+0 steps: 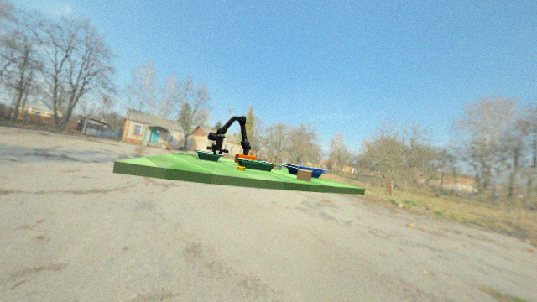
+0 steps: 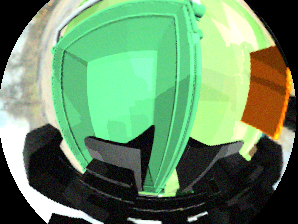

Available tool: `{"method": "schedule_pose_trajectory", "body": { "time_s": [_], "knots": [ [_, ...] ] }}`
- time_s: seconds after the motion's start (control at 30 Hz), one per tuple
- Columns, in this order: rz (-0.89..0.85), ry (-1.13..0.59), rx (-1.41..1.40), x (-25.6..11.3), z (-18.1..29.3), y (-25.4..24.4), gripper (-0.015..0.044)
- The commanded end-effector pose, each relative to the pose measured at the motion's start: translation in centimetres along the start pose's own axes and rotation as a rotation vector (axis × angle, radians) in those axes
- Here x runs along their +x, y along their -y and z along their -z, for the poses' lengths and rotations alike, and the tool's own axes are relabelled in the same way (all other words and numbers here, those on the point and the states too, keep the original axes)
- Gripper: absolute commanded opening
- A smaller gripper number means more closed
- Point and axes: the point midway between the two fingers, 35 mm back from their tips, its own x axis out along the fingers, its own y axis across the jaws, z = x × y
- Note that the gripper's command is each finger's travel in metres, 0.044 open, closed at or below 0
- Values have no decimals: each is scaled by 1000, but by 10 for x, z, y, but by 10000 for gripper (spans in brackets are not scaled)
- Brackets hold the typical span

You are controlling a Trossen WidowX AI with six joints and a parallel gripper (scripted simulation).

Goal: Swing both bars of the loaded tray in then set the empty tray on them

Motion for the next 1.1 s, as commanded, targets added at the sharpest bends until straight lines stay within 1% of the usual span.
{"method": "schedule_pose_trajectory", "body": {
  "time_s": [0.0,0.2,0.33,0.7,1.07],
  "knots": [
    [6,-1,3,0,0,1,68],
    [6,-1,3,0,0,1,28],
    [6,-1,3,-10,0,0,1],
    [5,-1,3,-79,0,0,0],
    [5,-1,3,-80,0,0,0]
  ]
}}
